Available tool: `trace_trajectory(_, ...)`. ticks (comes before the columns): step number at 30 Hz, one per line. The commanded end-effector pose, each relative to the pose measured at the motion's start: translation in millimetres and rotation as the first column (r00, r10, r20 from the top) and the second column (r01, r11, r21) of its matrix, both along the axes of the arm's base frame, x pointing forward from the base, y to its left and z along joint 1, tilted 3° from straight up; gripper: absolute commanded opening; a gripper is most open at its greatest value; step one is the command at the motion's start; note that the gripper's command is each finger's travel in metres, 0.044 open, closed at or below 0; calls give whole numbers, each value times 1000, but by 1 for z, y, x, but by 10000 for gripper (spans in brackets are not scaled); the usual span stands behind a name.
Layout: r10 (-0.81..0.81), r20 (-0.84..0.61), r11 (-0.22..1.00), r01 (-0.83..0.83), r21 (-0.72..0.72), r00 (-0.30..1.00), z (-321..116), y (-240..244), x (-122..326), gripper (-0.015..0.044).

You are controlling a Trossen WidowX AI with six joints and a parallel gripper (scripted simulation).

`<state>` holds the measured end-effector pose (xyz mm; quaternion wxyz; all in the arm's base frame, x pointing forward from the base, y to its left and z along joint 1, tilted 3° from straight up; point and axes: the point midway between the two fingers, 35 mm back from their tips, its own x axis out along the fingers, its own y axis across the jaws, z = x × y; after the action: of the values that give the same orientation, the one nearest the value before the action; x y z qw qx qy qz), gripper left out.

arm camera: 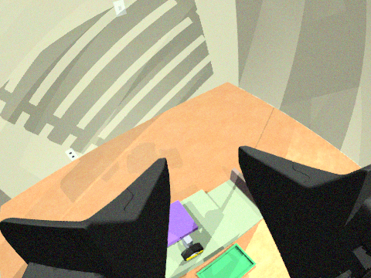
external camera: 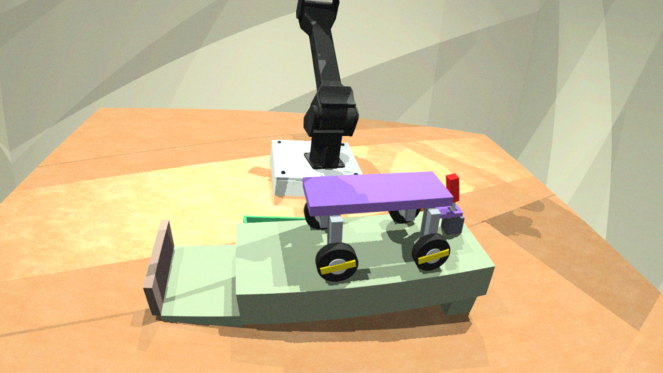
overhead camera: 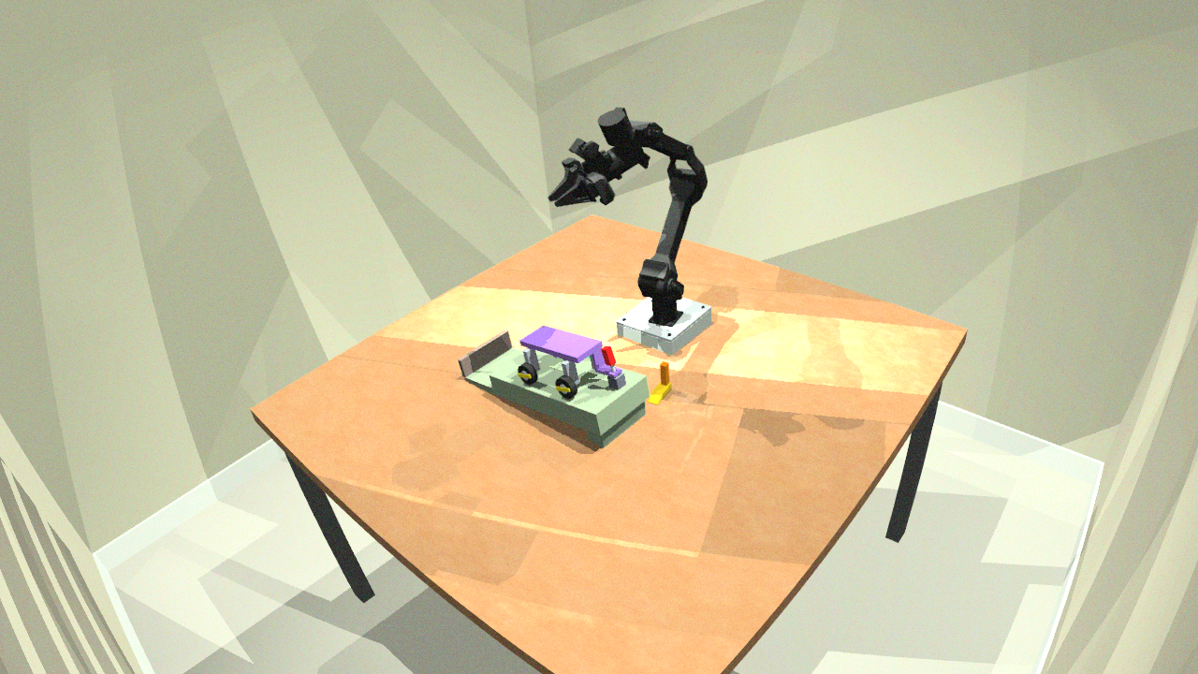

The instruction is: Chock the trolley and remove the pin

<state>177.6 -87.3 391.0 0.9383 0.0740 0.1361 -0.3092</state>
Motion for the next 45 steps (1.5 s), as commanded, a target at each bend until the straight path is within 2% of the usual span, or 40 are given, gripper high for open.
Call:
trace_trajectory(1,43,-30,982,-37,183,999,-32,19,28,190)
trace_trajectory(11,59,-146,821,35,570,988,-107,74,66,190)
trace_trajectory(20,-4,-348,597,281,751,937,-174,125,68,190)
trace_trajectory(27,-97,-543,415,530,740,834,-222,160,51,190)
trace_trajectory(34,-227,-715,242,750,616,661,-262,187,22,190)
trace_trajectory(45,-242,-729,225,768,600,640,-275,189,21,190)
